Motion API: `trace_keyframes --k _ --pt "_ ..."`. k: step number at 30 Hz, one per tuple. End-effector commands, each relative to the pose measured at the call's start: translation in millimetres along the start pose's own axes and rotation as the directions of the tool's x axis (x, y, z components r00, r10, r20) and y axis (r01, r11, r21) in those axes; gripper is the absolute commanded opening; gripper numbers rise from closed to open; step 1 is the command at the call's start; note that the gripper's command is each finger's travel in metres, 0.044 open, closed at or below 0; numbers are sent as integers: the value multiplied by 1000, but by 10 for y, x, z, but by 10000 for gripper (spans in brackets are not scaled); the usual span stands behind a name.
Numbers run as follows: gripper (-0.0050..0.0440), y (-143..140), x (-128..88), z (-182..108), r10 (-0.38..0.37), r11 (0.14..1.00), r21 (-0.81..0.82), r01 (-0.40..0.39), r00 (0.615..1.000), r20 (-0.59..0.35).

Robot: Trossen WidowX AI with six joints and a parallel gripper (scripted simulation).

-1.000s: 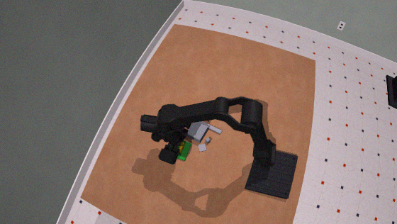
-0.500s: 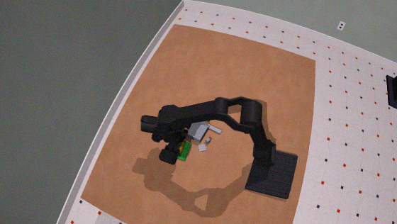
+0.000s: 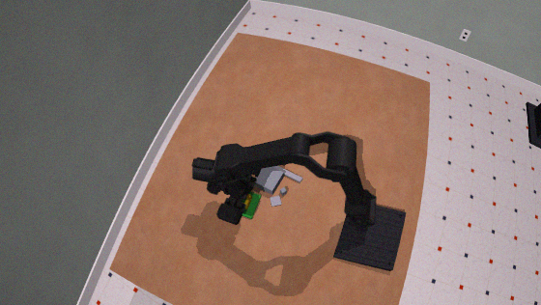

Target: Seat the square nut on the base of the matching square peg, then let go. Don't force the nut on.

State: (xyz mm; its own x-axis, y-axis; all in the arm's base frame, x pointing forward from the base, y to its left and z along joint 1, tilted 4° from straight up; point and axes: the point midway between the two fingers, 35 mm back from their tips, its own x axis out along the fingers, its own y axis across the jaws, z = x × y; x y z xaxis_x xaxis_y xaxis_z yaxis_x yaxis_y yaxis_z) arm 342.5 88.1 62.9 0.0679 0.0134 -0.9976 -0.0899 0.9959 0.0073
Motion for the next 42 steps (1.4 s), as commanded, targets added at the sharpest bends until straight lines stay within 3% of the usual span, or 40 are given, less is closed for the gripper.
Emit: trace_keyframes --k 1,26,27,37,42 --pt "-50 7 -54 33 4 1000 0 -4 1000 24" --pt "-50 6 -34 35 4 1000 0 -4 1000 25" --pt "24 6 -34 35 4 1000 0 -4 1000 25" --pt "260 6 -34 35 4 1000 0 -4 1000 25" --pt "260 6 -34 35 4 1000 0 -4 1000 25"
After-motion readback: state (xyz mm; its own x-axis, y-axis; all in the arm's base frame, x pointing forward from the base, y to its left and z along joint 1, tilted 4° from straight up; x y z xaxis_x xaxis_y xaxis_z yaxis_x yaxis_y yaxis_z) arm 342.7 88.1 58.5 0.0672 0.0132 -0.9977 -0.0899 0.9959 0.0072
